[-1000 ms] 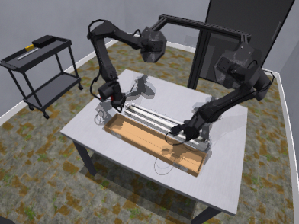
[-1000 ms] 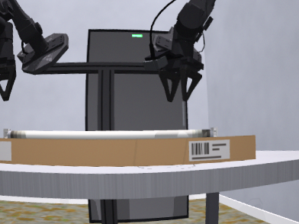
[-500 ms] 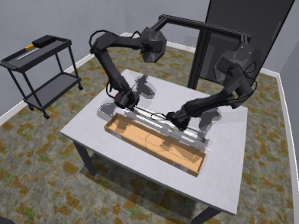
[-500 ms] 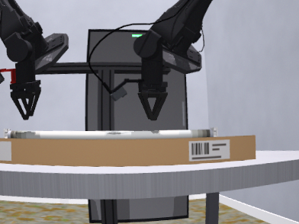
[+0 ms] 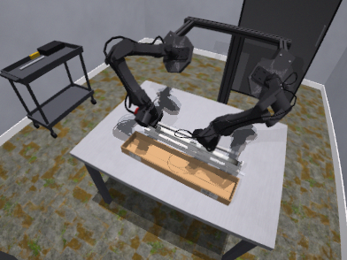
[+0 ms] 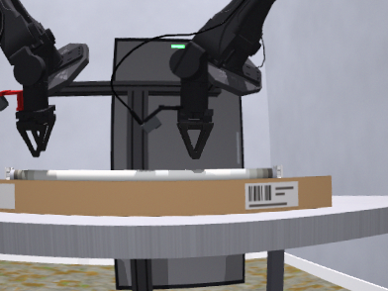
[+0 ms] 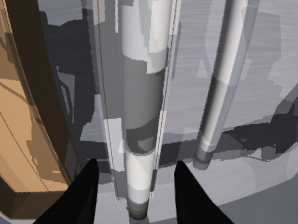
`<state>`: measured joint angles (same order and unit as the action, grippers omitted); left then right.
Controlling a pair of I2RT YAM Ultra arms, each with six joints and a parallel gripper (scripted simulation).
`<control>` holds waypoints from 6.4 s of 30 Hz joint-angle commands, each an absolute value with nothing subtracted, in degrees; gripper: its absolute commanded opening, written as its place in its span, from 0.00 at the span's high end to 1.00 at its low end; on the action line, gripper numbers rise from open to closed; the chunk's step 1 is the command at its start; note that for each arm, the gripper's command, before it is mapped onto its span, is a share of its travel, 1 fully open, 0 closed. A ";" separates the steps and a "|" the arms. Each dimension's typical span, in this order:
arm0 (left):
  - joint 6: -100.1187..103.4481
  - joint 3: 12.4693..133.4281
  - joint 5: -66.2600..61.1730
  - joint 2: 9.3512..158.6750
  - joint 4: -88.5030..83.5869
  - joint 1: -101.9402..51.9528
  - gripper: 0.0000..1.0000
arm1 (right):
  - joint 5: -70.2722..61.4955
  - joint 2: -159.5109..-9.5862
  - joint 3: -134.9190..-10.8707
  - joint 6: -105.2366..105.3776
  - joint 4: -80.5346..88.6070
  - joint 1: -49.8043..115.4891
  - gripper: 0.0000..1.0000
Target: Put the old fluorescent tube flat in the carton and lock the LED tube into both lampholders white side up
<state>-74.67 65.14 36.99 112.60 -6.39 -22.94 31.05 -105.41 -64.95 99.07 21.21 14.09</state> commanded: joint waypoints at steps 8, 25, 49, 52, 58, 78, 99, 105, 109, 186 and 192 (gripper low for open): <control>-77.34 67.83 34.48 116.61 -2.78 -21.27 0.51 | 30.30 -109.53 -65.81 96.62 14.84 12.08 0.51; -79.04 69.89 33.17 118.03 -1.09 -19.96 0.51 | 30.00 -111.62 -66.57 94.90 10.37 11.30 0.51; -78.98 68.74 33.18 119.13 0.46 -19.97 0.89 | 29.97 -113.03 -64.59 95.21 10.17 11.26 0.89; -78.98 68.74 33.18 119.13 0.46 -19.97 0.89 | 29.97 -113.03 -64.59 95.21 10.17 11.26 0.89; -78.98 68.74 33.18 119.13 0.46 -19.97 0.89 | 29.97 -113.03 -64.59 95.21 10.17 11.26 0.89; -78.14 70.61 33.03 120.03 -2.08 -19.91 0.89 | 29.92 -114.75 -67.08 95.77 13.15 11.28 0.89; -77.91 71.85 32.35 120.01 -5.25 -19.59 0.89 | 29.43 -114.79 -68.76 96.78 16.23 11.28 0.89; -78.03 71.33 32.47 119.49 -3.28 -19.63 0.89 | 29.71 -114.28 -67.78 96.73 14.12 11.30 0.89; -77.81 70.38 32.51 118.37 -3.31 -19.63 0.89 | 29.74 -113.05 -66.86 96.76 14.66 11.31 0.89; -74.53 65.93 35.71 113.39 -8.69 -22.80 0.89 | 31.41 -106.88 -63.38 99.11 19.24 13.56 0.89; -75.44 65.51 34.49 112.98 -8.80 -22.99 0.89 | 31.43 -106.42 -63.05 99.18 19.19 13.74 0.89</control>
<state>-74.65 66.78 35.24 114.89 -7.38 -21.26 30.48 -108.29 -63.86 98.56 18.13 12.53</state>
